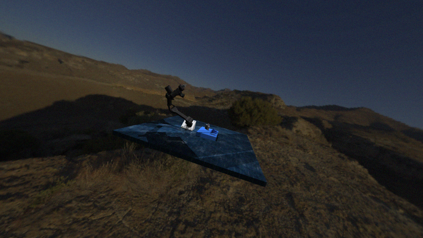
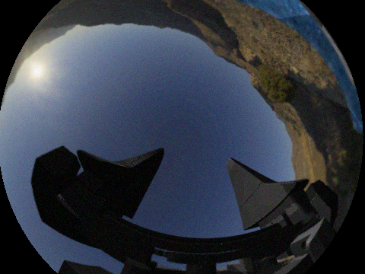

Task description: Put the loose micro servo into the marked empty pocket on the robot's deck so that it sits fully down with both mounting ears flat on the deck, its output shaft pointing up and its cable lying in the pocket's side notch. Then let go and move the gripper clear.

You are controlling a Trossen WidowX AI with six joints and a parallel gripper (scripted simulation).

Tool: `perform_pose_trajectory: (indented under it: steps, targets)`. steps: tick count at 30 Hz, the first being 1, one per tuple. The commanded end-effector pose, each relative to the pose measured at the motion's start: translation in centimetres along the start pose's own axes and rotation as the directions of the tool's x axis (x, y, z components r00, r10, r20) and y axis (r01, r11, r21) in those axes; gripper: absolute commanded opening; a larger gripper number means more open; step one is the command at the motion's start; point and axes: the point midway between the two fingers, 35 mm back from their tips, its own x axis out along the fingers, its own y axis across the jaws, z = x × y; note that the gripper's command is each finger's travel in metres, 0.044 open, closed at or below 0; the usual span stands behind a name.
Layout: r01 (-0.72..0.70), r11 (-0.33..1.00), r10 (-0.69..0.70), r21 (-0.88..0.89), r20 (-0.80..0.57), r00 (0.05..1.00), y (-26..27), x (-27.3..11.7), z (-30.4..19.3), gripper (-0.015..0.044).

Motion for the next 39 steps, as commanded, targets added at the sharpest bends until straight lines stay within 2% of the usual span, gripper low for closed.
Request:
perform_pose_trajectory:
  steps: [1, 2, 17, 39]
  targets:
    - [-0.001, 1.000, 0.001, -0.001, 0.000, 1.000, 0.1, 0.0, 0.0, 0.0426]
    - [-0.002, 1.000, 0.002, -0.004, 0.001, 1.000, 0.2, 0.0, 0.1, 0.0440]
    - [-0.070, 0.993, 0.076, -0.096, 0.057, 0.995, 4.7, 0.2, 3.5, 0.0440]
    - [-0.045, 0.975, 0.081, -0.216, 0.162, 0.983, 10.4, 1.2, 10.3, 0.0440]
